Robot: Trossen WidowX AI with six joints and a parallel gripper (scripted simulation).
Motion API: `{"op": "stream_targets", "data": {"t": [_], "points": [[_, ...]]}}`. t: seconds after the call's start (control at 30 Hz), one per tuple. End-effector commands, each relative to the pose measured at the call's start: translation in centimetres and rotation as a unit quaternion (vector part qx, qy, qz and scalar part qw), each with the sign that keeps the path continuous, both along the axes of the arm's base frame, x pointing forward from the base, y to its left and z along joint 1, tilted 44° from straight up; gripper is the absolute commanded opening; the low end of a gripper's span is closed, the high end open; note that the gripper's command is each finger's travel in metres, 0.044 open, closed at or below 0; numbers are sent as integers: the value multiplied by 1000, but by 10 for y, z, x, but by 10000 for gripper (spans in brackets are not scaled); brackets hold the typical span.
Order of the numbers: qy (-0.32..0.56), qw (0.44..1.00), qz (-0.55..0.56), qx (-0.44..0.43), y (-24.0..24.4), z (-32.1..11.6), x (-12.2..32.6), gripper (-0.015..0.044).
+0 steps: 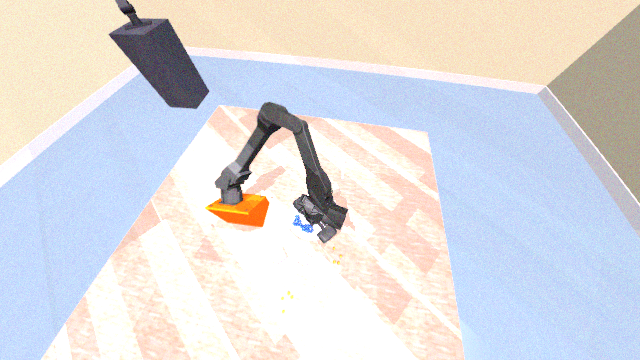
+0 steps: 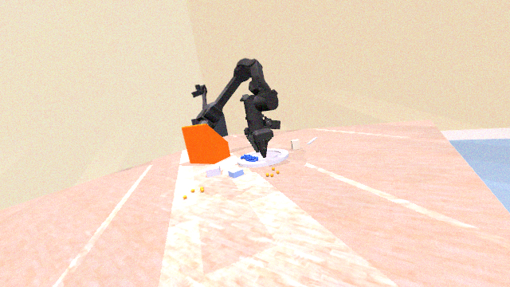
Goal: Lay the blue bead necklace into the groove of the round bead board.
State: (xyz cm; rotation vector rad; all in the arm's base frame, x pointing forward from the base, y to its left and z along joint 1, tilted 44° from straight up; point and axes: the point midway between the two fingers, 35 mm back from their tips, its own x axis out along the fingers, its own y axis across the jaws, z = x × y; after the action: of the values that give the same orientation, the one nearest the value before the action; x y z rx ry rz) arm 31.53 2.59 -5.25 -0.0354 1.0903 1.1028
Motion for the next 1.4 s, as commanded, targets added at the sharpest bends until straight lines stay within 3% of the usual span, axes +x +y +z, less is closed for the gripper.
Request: {"op": "stream_targets", "data": {"t": [0.0, 0.2, 1.37], "points": [[14, 1000, -17, 0, -5, 2, -2, 387], [167, 970, -175, 4, -34, 10, -29, 250], [182, 965, -191, 4, -16, -10, -30, 250]]}}
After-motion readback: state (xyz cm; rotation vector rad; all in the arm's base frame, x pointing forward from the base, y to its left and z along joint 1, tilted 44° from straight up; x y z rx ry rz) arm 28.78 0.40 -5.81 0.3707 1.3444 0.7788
